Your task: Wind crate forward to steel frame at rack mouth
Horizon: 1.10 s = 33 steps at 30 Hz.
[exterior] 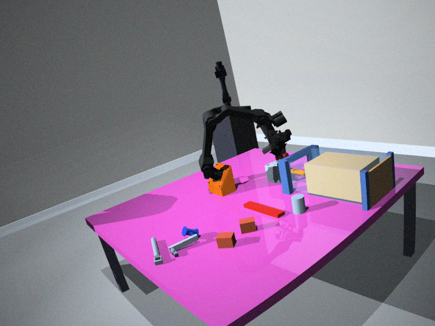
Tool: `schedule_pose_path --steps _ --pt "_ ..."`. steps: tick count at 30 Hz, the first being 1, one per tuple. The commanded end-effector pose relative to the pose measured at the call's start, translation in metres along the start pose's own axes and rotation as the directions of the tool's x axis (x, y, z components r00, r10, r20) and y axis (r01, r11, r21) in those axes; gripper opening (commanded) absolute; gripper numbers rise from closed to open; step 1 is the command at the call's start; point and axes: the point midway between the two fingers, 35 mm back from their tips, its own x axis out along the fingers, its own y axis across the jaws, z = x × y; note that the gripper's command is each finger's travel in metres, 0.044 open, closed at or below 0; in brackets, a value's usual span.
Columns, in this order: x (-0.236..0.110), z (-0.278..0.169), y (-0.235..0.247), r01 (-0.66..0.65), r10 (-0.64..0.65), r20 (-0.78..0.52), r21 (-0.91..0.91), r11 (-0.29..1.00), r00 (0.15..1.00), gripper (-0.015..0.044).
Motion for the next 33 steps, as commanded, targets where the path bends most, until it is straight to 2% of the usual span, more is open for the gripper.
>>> schedule_pose_path --steps 1,33 --pt "0.004 0.007 0.012 -0.023 0.023 0.004 0.026 0.999 1.000 0.0000" --pt "0.007 0.017 0.050 -0.025 0.025 0.005 0.027 0.999 1.000 0.0000"
